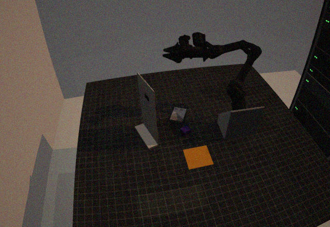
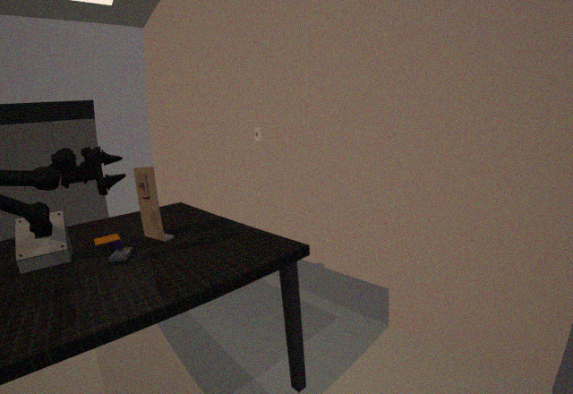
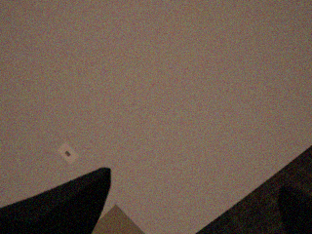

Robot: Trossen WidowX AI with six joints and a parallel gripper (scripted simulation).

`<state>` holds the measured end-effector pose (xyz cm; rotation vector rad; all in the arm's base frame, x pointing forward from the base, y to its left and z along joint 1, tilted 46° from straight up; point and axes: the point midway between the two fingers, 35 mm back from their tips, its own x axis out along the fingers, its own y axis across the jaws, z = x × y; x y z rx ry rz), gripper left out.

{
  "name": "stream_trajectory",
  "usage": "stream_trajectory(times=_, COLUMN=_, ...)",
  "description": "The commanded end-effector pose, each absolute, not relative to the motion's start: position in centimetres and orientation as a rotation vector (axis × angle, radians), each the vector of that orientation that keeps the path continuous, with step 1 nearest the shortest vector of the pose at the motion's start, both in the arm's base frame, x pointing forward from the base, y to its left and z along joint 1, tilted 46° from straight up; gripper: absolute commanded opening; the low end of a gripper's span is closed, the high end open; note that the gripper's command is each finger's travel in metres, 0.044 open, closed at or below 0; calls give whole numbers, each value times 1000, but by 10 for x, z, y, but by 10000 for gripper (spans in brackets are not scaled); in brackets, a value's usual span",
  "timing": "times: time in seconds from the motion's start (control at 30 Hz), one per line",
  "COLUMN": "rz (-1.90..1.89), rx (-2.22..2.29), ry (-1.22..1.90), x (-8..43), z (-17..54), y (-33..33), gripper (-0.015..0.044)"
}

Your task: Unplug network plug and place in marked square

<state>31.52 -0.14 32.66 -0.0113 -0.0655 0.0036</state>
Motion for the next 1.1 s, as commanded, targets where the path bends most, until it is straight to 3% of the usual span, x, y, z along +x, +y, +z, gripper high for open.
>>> stream_trajectory(times=0.0, rz=7, rx=-7, ry=-60, x=316, z=325, y=-1, gripper=374)
stream_trajectory(times=0.3, rz=159, rx=256, ry=230, x=321, z=245, y=5, gripper=156)
stream_trajectory(times=0.67, rz=264, rx=717, ry=593, x=297, z=164, y=14, gripper=156)
stream_trajectory(times=1.07, rz=265, rx=725, ry=600, x=304, z=161, y=16, gripper=156)
